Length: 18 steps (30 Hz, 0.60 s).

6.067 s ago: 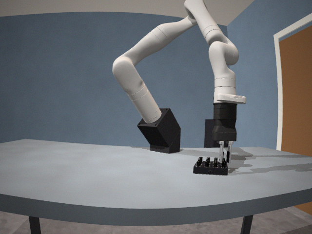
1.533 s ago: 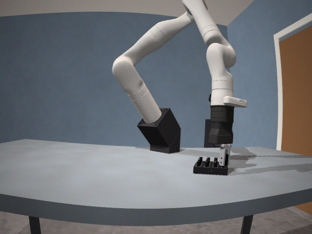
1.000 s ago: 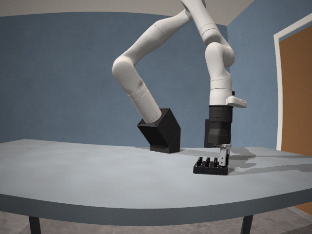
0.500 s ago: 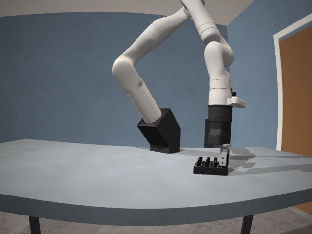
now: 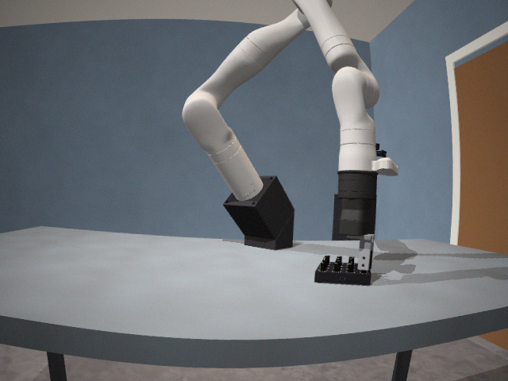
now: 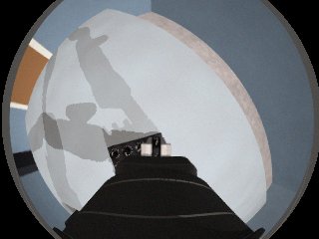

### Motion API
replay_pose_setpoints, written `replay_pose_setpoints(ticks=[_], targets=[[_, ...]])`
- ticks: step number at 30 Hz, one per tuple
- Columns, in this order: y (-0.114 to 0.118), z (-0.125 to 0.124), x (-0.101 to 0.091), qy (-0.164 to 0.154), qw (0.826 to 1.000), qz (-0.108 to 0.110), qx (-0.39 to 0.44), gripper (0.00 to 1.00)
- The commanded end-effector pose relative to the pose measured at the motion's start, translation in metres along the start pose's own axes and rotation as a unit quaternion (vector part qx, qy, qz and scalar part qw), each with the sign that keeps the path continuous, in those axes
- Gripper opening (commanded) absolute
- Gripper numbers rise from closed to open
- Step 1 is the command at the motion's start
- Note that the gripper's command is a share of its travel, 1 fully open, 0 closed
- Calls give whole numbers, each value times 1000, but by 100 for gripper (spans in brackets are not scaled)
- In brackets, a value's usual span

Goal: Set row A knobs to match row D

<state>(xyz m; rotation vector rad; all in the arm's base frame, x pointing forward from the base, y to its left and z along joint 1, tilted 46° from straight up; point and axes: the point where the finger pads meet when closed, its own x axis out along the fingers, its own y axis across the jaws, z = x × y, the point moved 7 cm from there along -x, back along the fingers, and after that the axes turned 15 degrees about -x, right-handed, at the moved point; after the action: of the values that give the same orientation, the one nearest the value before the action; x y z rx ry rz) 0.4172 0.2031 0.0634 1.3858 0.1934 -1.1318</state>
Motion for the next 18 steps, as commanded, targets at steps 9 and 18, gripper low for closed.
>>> replay_pose_setpoints(ticks=[9,18], targets=[[0,0,-1,1,1000,-1,-19,30],[0,0,-1,1,1000,-1,-25,30]])
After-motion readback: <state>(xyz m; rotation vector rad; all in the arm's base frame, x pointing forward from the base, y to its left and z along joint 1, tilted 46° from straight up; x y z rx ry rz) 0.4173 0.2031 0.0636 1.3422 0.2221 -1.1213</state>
